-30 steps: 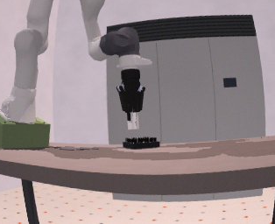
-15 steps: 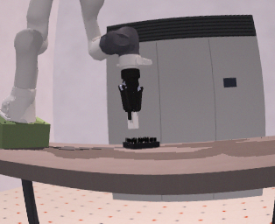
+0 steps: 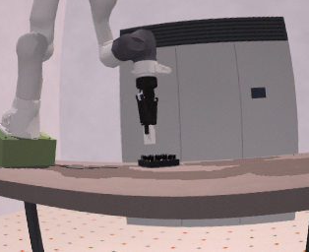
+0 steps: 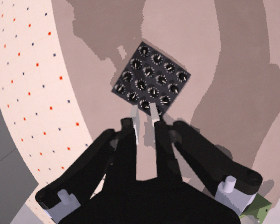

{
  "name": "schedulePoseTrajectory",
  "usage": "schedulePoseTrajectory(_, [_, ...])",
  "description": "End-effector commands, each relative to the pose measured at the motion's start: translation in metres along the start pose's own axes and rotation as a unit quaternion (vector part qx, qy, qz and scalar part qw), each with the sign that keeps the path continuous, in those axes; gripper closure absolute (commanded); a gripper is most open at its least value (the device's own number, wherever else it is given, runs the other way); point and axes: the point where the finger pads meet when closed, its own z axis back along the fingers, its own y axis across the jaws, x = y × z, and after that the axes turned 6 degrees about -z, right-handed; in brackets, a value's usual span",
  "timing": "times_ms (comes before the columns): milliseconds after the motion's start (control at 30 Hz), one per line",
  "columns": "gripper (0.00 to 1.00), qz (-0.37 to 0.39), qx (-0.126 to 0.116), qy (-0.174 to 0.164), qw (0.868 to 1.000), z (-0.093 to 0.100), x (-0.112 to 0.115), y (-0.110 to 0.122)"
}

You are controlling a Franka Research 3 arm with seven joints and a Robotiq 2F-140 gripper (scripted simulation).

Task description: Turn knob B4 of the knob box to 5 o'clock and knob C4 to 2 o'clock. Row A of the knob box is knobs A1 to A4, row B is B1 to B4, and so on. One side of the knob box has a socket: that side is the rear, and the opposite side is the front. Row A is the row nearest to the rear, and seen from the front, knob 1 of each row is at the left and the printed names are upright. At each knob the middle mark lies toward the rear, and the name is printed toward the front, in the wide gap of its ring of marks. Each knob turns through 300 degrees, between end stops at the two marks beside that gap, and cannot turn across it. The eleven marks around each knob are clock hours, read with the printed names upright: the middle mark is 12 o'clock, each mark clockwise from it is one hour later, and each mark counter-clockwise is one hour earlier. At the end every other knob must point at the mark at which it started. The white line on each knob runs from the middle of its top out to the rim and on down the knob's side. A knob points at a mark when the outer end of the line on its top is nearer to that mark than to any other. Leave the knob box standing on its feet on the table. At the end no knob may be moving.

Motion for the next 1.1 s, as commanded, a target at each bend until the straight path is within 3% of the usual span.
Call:
schedulePoseTrajectory(0, [0.88,0.077,-0.002,-0.012,0.997,0.0007,0.0005,0.0013])
schedulePoseTrajectory(667, [0.88,0.203,-0.004,-0.011,0.979,0.0036,0.0005,0.0013])
schedulePoseTrajectory(1067, [0.88,0.299,-0.005,-0.011,0.954,0.0058,0.0006,0.0012])
